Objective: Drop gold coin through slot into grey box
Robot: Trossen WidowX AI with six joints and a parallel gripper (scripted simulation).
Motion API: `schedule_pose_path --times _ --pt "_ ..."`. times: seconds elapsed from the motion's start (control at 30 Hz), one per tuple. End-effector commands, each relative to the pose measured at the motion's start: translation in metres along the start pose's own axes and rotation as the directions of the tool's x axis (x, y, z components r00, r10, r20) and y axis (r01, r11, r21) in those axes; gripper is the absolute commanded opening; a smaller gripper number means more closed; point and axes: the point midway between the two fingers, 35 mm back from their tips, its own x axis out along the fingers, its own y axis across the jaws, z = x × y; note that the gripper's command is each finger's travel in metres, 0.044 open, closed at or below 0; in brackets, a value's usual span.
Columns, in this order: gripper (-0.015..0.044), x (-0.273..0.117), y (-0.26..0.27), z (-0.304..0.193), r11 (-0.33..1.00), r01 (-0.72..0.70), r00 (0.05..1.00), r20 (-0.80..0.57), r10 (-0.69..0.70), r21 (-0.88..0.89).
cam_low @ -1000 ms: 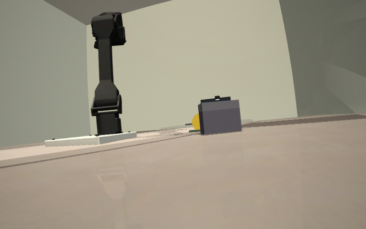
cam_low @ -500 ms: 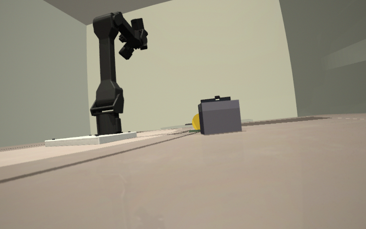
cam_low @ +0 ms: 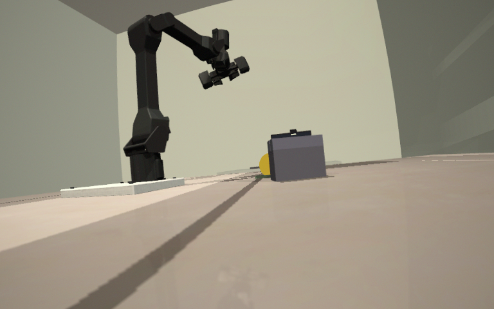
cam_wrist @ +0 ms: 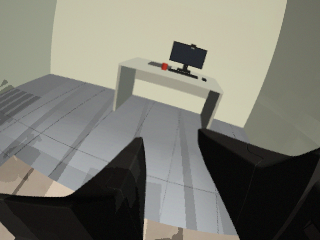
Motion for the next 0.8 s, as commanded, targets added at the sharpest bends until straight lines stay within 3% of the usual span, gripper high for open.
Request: schedule_pose_path --times 0.0,0.2,0.4,0.6,0.77 --pt "0.0161 -0.018 -0.032 -0.046 0.982 0.108 0.984 -0.16 -0.082 0.156" --pt "0.0161 -0.07 -0.077 -0.125 0.849 0.366 0.88 -0.437 -0.184 0.38" --pt "0.0161 -0.141 -0.098 -0.197 0.588 0.645 0.698 -0.689 -0.194 0.488" --pt "0.0161 -0.226 -0.096 -0.253 0.234 0.867 0.472 -0.875 -0.106 0.439" --pt "0.0161 -0.301 -0.074 -0.284 -0.081 0.956 0.285 -0.958 0.044 0.281"
